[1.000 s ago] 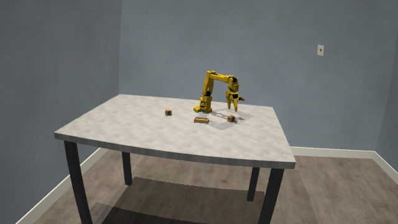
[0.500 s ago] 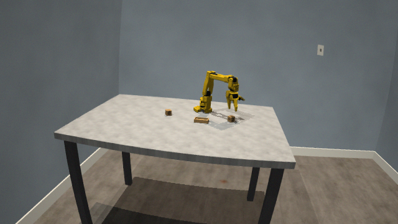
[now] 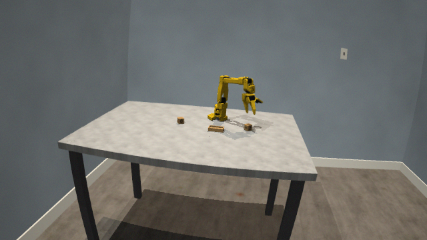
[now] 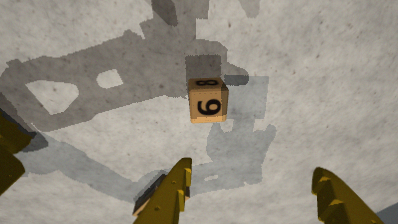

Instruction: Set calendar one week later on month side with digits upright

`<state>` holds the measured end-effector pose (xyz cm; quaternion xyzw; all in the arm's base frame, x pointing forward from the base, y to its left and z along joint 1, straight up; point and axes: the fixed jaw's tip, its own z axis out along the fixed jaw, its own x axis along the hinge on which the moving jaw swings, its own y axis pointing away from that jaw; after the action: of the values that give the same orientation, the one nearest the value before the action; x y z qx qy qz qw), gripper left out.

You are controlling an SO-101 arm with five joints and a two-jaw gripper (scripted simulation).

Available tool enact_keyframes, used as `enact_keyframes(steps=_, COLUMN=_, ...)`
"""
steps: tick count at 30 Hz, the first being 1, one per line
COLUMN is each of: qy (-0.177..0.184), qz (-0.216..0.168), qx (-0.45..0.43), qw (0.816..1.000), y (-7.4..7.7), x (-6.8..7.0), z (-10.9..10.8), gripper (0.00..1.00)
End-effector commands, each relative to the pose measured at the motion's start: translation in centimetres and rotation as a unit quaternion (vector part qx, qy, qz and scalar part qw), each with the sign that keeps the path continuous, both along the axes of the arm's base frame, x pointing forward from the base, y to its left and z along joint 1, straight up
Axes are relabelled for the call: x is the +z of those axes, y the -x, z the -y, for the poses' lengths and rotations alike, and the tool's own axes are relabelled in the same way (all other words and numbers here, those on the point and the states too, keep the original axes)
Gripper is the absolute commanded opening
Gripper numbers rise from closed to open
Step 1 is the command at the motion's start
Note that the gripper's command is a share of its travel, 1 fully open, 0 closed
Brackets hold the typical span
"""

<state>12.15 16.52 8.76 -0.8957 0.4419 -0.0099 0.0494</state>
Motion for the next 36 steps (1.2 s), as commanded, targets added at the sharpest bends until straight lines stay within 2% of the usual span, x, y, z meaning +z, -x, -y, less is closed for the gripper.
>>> enact_keyframes(steps=1, qy=-0.067, qz=0.049, qx=0.007, qw=0.996, y=-0.2, x=3.0, z=-0.6, gripper=0.35)
enact_keyframes(steps=2, qy=-0.080, qz=0.059, qx=0.007, qw=0.995, y=-0.2, x=3.6, z=-0.6, gripper=0.35)
enact_keyframes(steps=4, qy=-0.080, qz=0.059, qx=0.007, qw=0.995, y=-0.2, x=3.6, z=-0.6, gripper=0.35)
enact_keyframes(steps=11, qy=-0.155, qz=0.114, qx=0.007, qw=0.981, y=0.1, x=7.0, z=-0.3, gripper=0.35)
enact_keyframes(steps=15, qy=-0.175, qz=0.129, qx=0.007, qw=0.976, y=0.2, x=7.9, z=-0.1, gripper=0.35)
enact_keyframes(steps=28, qy=-0.178, qz=0.134, qx=0.001, qw=0.975, y=0.0, x=8.0, z=0.1, gripper=0.35)
enact_keyframes(steps=36, qy=-0.170, qz=0.143, qx=-0.041, qw=0.974, y=-1.5, x=7.9, z=1.3, gripper=0.35)
